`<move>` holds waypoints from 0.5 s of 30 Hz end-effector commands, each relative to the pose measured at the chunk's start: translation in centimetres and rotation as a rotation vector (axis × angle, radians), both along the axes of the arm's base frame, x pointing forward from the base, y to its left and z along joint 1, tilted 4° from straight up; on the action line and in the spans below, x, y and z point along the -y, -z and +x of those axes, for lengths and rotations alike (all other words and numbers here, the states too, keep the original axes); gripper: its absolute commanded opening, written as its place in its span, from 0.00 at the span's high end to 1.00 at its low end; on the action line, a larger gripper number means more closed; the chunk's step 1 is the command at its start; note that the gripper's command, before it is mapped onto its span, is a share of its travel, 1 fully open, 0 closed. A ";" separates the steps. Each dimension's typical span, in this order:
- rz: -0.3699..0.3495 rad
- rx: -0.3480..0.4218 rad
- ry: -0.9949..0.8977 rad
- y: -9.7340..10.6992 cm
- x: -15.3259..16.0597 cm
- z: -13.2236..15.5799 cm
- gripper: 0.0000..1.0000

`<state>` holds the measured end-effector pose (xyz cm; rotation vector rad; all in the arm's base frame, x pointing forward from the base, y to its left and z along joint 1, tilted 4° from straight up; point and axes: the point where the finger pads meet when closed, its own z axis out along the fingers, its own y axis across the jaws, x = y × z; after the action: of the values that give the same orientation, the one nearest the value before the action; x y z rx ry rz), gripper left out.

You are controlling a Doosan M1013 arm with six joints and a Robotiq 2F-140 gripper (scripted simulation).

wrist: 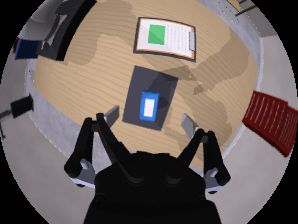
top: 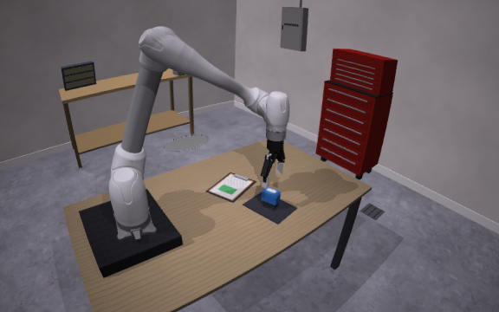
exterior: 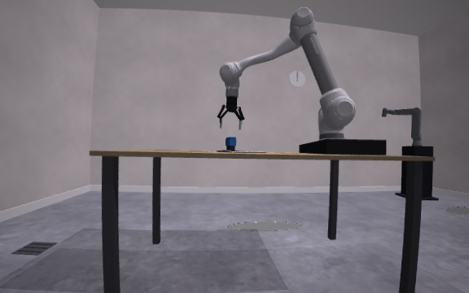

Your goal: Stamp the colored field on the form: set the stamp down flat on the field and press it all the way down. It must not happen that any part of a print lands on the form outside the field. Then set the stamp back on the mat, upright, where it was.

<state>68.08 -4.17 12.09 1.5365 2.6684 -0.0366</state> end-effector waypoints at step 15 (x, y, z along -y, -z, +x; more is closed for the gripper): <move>-0.015 -0.012 0.007 -4.6 -0.3 -0.3 0.00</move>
<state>67.96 -4.01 14.44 1.5411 2.6662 -0.0517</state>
